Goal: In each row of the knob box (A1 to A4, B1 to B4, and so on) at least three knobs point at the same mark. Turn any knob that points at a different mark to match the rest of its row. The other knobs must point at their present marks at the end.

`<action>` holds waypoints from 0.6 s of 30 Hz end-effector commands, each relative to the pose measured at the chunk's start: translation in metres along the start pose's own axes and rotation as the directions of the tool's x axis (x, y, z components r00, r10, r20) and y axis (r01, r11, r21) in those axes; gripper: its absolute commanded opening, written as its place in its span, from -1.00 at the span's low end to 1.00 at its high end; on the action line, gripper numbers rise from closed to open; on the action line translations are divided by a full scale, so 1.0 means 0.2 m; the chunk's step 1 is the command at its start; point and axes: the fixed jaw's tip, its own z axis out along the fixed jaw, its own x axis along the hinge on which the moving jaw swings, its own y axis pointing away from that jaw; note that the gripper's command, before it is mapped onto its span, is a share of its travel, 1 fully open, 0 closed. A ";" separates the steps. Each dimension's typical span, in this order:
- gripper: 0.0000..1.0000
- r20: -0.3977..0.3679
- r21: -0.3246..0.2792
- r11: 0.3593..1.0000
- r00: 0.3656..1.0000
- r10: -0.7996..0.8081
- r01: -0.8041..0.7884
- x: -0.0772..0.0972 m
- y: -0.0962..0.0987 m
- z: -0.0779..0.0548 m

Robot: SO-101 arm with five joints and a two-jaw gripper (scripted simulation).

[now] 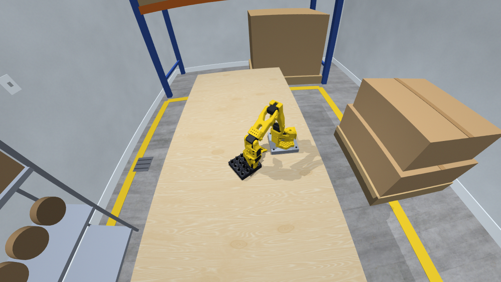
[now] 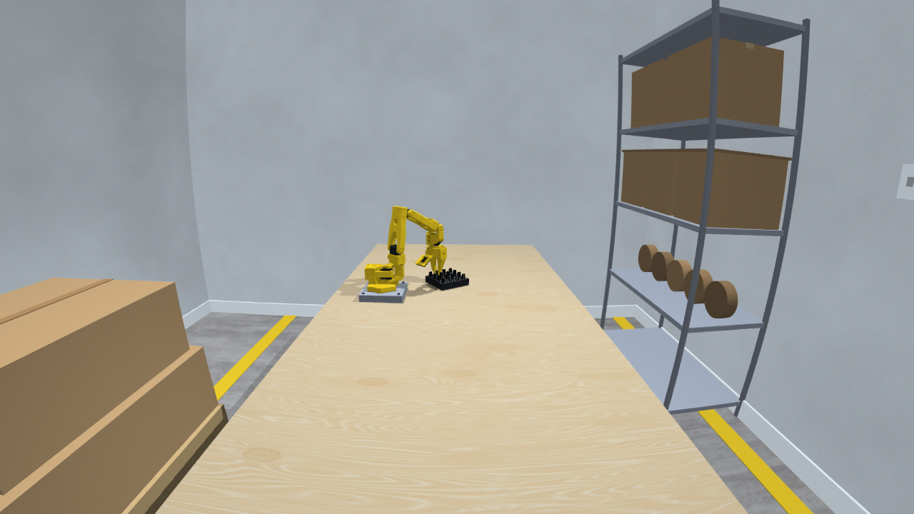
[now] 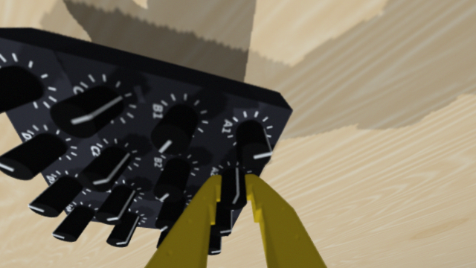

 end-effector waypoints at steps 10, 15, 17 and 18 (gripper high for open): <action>-0.98 0.022 -0.002 0.983 0.982 0.185 -0.185 -0.02 -0.01 0.01; -0.98 0.022 -0.004 0.963 0.963 0.270 -0.270 -0.03 -0.01 0.01; -0.98 0.022 -0.005 0.953 0.953 0.304 -0.304 -0.03 -0.01 0.01; -0.98 0.022 -0.005 0.947 0.947 0.320 -0.320 -0.03 -0.01 0.01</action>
